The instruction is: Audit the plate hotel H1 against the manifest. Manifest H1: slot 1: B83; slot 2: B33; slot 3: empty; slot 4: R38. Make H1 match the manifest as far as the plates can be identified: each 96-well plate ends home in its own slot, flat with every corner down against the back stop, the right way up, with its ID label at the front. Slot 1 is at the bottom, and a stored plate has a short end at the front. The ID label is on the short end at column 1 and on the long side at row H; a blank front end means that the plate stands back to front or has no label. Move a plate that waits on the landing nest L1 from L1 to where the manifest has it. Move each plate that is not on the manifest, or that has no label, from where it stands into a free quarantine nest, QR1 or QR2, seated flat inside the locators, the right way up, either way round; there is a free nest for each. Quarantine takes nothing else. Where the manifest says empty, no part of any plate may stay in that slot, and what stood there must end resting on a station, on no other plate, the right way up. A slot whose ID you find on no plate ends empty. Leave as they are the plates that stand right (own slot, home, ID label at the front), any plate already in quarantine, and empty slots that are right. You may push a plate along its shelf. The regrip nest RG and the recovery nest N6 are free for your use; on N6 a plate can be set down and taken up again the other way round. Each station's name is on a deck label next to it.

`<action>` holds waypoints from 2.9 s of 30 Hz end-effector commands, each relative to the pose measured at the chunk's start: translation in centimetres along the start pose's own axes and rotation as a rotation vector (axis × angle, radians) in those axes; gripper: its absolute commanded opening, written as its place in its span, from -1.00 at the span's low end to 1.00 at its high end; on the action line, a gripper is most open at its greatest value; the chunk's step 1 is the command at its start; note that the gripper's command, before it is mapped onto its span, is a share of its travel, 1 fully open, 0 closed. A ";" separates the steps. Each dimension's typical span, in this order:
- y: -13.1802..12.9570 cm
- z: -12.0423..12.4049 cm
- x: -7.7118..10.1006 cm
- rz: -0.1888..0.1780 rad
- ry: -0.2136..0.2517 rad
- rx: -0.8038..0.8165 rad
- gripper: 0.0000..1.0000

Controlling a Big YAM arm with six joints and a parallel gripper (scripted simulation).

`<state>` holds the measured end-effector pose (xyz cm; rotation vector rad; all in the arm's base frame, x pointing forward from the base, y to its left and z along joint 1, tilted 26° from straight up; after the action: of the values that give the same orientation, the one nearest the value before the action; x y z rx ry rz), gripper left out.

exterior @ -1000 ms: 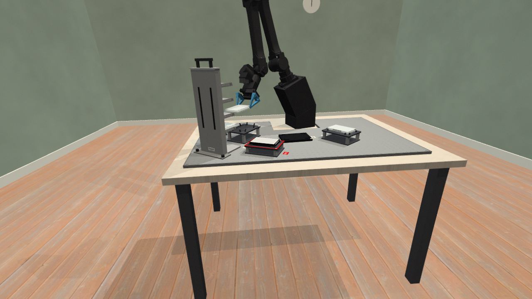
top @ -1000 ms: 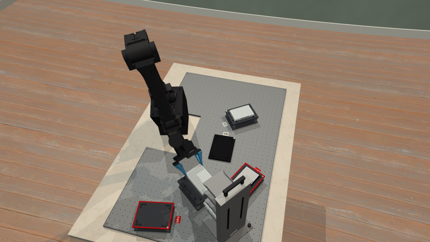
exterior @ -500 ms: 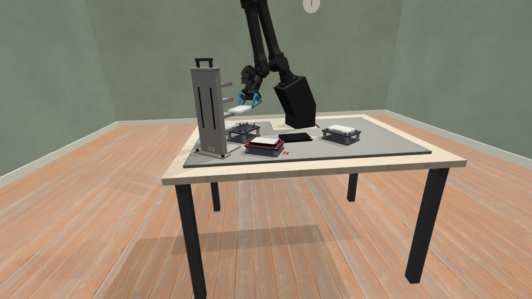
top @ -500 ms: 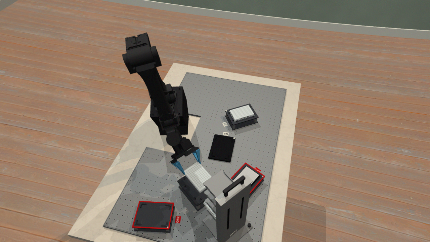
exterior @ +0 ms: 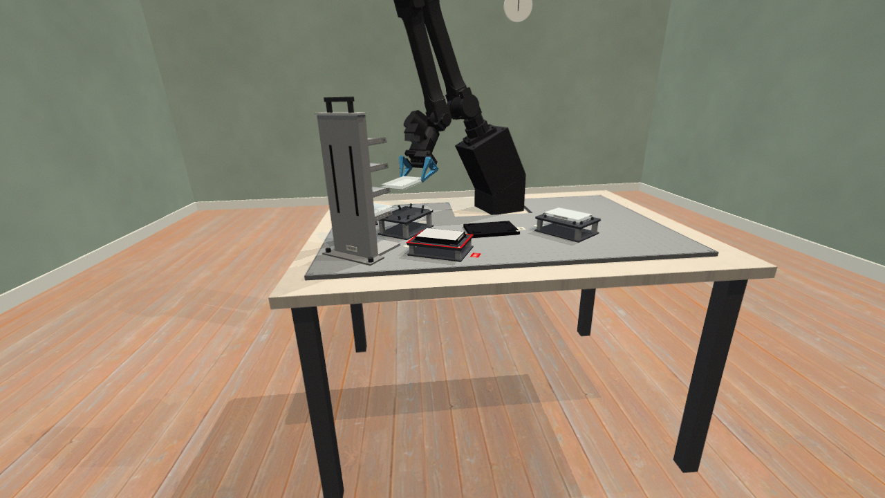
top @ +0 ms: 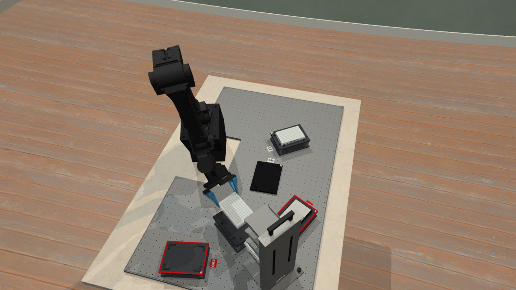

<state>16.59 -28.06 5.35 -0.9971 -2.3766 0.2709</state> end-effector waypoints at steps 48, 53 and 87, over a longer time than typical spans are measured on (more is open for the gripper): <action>-0.3 1.2 -1.5 0.019 -0.026 0.018 0.72; -0.4 1.2 -1.7 0.021 -0.029 0.018 0.72; -0.1 2.3 -2.7 0.018 -0.029 0.019 0.72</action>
<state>16.75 -29.50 1.95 -0.9972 -2.3788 0.2748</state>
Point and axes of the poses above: the point where the finger pads meet when closed, its own x axis back along the fingers, its own y axis across the jaws, z = x × y, the point moved 3 cm from there along x, back along the fingers, and after that the axes turned 8 degrees about x, right-handed, at the moved point
